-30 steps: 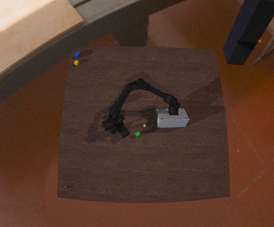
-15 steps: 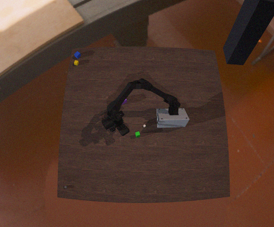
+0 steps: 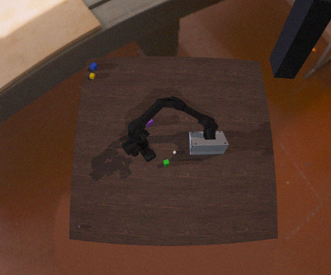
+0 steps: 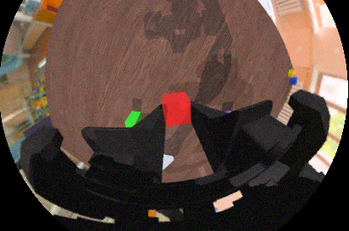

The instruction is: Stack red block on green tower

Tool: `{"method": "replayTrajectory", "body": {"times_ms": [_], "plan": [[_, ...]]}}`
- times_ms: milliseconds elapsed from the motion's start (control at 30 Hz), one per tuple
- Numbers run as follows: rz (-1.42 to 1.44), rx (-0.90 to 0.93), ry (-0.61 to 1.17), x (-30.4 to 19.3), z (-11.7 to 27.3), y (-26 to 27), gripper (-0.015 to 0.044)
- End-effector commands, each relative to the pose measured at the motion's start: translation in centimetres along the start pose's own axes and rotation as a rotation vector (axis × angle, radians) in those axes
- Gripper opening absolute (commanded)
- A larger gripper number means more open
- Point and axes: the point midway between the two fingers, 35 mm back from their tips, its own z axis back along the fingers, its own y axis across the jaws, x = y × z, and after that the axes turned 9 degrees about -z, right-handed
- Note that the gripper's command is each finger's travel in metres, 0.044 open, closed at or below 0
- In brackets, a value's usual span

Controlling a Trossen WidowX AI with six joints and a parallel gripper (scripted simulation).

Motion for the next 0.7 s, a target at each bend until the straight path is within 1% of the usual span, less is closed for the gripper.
{"method": "replayTrajectory", "body": {"times_ms": [0,100,667], "plan": [[-0.002,0.003,0.005,0.0,0.3,0.0,0.0000],[-0.002,0.004,0.005,-0.2,0.4,0.2,0.0000],[0.002,0.014,0.002,-4.9,0.8,6.5,0.0000]]}}
